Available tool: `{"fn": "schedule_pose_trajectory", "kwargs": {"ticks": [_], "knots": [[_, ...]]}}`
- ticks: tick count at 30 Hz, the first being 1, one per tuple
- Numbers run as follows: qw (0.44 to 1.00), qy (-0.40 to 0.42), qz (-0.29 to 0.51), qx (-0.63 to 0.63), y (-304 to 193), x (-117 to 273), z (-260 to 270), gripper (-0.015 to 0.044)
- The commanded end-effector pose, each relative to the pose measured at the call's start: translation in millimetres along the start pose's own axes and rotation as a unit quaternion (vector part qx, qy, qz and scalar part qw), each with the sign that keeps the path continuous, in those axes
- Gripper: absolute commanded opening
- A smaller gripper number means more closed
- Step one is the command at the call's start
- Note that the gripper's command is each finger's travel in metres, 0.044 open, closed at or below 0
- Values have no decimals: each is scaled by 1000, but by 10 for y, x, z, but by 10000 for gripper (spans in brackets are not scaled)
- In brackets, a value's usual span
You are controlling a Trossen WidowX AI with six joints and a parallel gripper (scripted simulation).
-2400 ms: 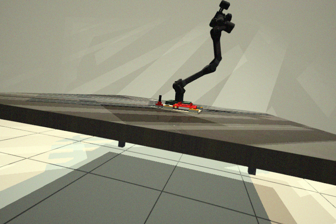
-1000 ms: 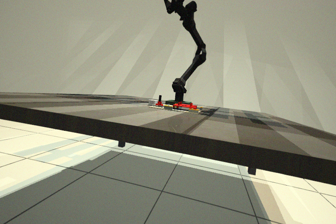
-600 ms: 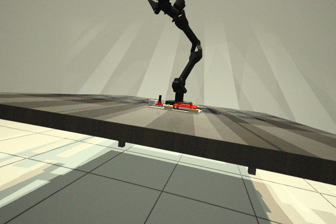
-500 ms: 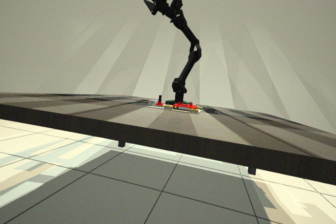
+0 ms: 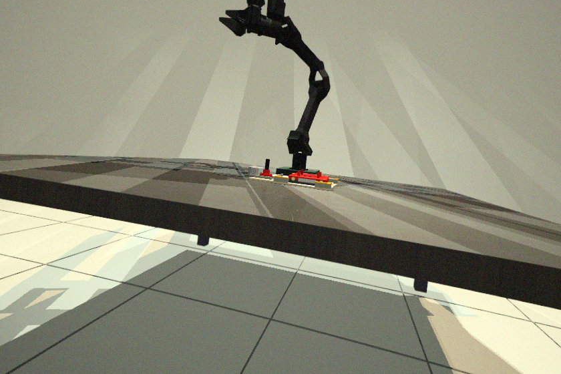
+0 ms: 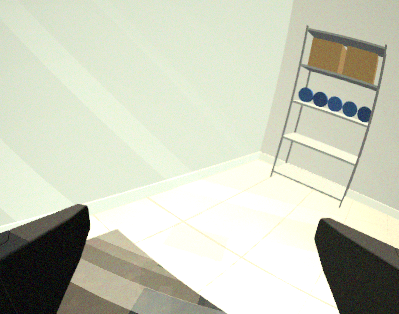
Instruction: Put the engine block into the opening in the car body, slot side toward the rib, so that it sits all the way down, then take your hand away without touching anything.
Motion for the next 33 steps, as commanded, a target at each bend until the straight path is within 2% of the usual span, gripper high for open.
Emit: {"fn": "schedule_pose_trajectory", "kwargs": {"ticks": [1, 5, 17, 33], "knots": [[998, 18, 53, 14, -315, -129, 130, 440], [995, 30, 90, 26, -520, -189, 212, 440], [955, 81, 268, 98, -1488, -297, 515, 440], [840, 146, 487, 190, -2646, 26, 767, 440]]}}
Point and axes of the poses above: the point midway between the two fingers, 35 mm back from their tips, its own x axis back along the fingers, its own z axis across the jaws, y = z × x, the point moved 2 cm from there along x, back along the fingers, and after that the axes turned 13 degrees about -x, right-handed, at the moved point
